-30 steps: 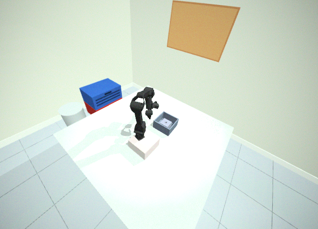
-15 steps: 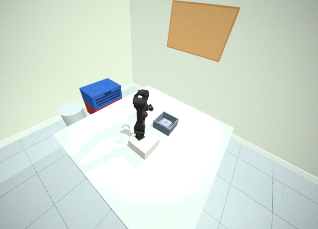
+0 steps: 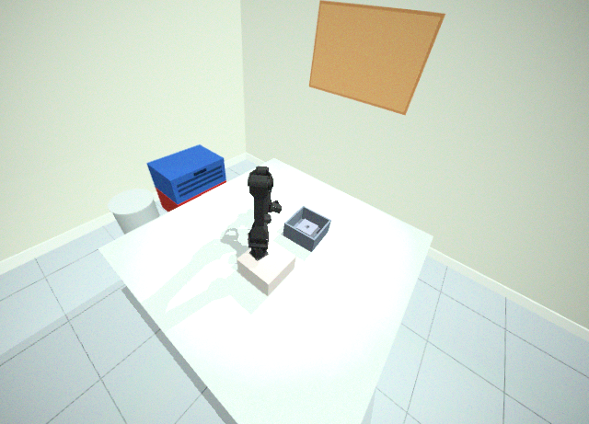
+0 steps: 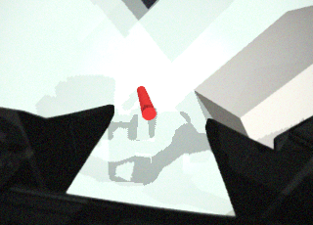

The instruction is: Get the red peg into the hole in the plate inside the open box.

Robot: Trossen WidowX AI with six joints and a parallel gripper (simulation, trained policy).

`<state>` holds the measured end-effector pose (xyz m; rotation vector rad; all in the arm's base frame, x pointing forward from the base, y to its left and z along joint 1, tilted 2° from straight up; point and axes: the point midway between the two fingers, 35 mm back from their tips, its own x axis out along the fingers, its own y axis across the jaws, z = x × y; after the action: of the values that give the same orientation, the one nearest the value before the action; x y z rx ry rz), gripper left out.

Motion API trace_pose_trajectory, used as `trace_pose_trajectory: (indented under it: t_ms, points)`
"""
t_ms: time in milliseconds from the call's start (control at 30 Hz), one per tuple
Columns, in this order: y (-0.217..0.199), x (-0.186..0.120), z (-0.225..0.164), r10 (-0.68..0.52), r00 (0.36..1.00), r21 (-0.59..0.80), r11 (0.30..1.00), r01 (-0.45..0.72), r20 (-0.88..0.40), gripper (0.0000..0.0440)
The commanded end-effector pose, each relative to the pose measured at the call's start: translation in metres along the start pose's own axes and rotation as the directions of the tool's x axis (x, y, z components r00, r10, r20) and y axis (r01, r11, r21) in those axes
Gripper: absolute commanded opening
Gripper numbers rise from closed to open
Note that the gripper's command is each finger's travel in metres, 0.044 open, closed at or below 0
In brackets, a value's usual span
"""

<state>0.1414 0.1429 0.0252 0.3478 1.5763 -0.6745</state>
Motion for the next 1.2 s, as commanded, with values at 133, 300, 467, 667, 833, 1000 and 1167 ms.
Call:
trace_pose_trajectory:
  t_ms: [133, 300, 467, 667, 833, 1000, 1167]
  points:
    - [0.013, 0.036, 0.000, 0.041, 0.999, -0.004, 0.999, -0.041, 0.000, 0.0440]
    - [0.019, 0.052, 0.002, 0.058, 0.998, -0.010, 0.998, -0.058, 0.001, 0.0426]
    - [0.019, 0.067, 0.001, 0.044, 0.999, -0.010, 0.999, -0.044, -0.010, 0.0308]
    - [0.016, 0.079, 0.000, 0.006, 1.000, -0.004, 1.000, -0.006, -0.020, 0.0150]
    - [0.014, 0.084, -0.001, -0.032, 0.999, -0.008, 0.999, 0.031, -0.029, 0.0022]
    - [0.021, 0.077, 0.001, -0.032, 0.999, -0.013, 0.999, 0.032, -0.010, 0.0000]
    - [0.031, 0.060, 0.006, -0.006, 1.000, -0.019, 1.000, 0.007, 0.017, 0.0000]
